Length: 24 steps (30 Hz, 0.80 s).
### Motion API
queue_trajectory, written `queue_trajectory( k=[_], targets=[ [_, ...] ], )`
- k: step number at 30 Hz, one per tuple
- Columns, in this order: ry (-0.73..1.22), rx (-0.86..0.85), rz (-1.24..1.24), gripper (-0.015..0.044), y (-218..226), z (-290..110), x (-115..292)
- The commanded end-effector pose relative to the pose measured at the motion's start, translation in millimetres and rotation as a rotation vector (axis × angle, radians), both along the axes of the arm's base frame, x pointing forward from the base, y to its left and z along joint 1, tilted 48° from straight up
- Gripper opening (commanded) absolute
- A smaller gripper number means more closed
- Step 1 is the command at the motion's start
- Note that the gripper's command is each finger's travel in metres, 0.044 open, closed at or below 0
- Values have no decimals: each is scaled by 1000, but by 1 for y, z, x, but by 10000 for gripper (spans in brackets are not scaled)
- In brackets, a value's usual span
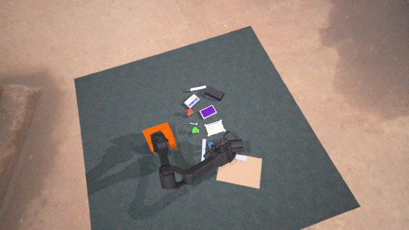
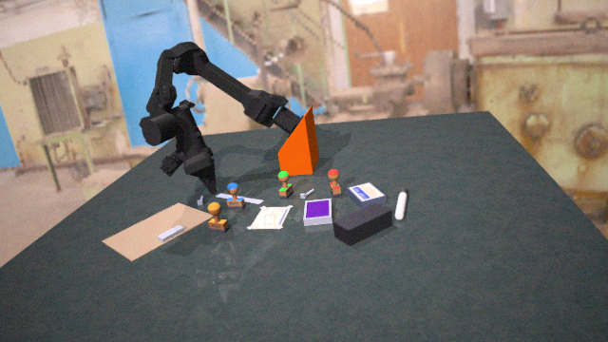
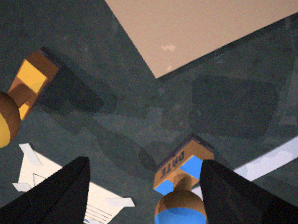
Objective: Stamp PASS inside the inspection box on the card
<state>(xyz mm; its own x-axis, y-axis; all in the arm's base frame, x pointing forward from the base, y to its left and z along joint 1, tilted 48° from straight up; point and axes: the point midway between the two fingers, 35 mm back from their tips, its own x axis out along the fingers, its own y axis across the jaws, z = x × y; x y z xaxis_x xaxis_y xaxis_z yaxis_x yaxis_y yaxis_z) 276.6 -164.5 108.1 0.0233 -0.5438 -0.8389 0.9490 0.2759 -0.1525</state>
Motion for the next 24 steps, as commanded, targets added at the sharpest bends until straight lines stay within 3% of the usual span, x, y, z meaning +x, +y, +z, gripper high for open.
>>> queue_trajectory(
  k=[1, 11, 24],
  targets=[
    [251, -5, 243, 221, 56, -42, -8],
    [787, -166, 791, 221, 143, -96, -63],
    [818, -181, 822, 221, 144, -97, -69]
  ],
)
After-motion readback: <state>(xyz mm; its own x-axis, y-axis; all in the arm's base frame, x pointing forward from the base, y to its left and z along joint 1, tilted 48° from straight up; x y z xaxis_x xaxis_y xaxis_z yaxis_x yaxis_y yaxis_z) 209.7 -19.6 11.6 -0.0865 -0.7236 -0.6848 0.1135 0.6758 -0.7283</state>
